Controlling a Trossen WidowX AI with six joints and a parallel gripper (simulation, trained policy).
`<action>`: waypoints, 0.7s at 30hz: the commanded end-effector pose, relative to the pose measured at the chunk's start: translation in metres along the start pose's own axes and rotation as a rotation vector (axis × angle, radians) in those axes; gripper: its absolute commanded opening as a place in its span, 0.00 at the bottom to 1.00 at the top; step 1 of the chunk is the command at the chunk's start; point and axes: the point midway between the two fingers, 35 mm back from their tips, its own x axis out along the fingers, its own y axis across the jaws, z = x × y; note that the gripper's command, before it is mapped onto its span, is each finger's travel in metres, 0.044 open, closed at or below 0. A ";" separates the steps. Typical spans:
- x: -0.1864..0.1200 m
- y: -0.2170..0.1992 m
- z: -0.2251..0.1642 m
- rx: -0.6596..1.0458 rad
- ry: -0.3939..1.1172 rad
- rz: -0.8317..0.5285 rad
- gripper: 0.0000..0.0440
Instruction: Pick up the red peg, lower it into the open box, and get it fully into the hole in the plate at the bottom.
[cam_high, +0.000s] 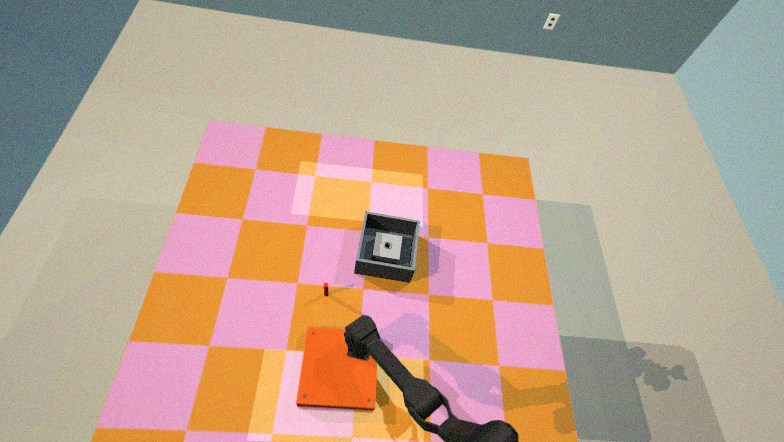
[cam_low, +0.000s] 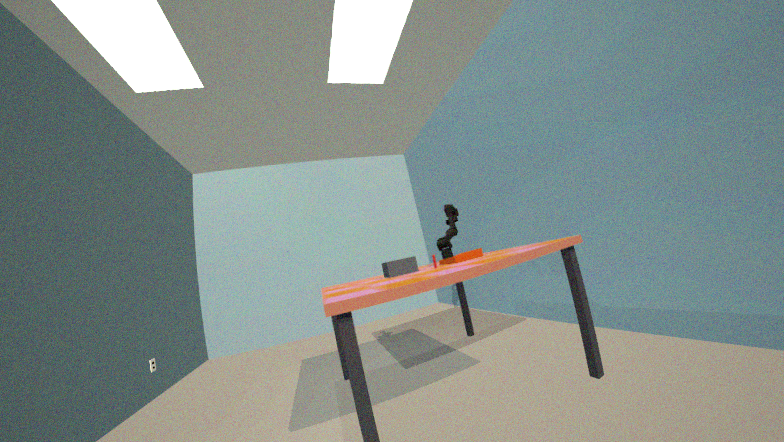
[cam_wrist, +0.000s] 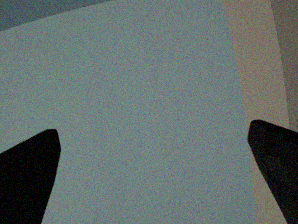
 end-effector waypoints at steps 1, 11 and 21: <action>-0.005 0.008 0.000 0.004 -0.008 0.027 0.95; -0.080 0.118 -0.027 0.014 -0.022 0.375 1.00; -0.183 0.203 -0.083 -0.005 0.056 0.713 1.00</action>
